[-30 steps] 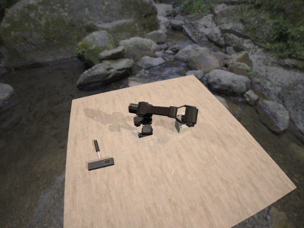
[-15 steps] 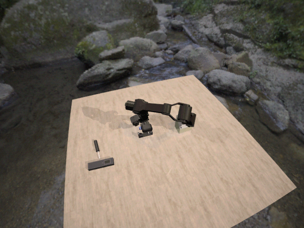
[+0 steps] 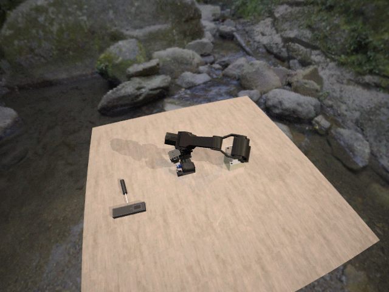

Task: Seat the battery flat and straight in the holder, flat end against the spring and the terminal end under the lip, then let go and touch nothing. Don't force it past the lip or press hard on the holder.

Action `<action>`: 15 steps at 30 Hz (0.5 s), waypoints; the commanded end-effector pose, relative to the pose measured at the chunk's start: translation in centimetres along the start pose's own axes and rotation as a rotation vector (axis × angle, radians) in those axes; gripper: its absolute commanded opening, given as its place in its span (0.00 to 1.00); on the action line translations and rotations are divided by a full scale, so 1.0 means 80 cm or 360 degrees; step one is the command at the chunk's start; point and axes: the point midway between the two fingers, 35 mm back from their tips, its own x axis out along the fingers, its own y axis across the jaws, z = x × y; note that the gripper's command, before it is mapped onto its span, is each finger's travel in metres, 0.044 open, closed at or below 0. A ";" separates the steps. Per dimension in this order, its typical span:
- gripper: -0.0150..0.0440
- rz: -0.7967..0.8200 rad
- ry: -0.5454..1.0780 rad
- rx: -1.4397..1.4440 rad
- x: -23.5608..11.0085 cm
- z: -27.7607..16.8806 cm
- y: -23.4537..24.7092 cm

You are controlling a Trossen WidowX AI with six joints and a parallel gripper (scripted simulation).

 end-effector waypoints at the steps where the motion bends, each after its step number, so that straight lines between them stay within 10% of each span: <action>1: 0.36 0.0003 -0.0059 0.0009 0.005 -0.003 0.004; 15: 0.36 -0.0014 -0.0188 0.0016 0.017 -0.006 0.006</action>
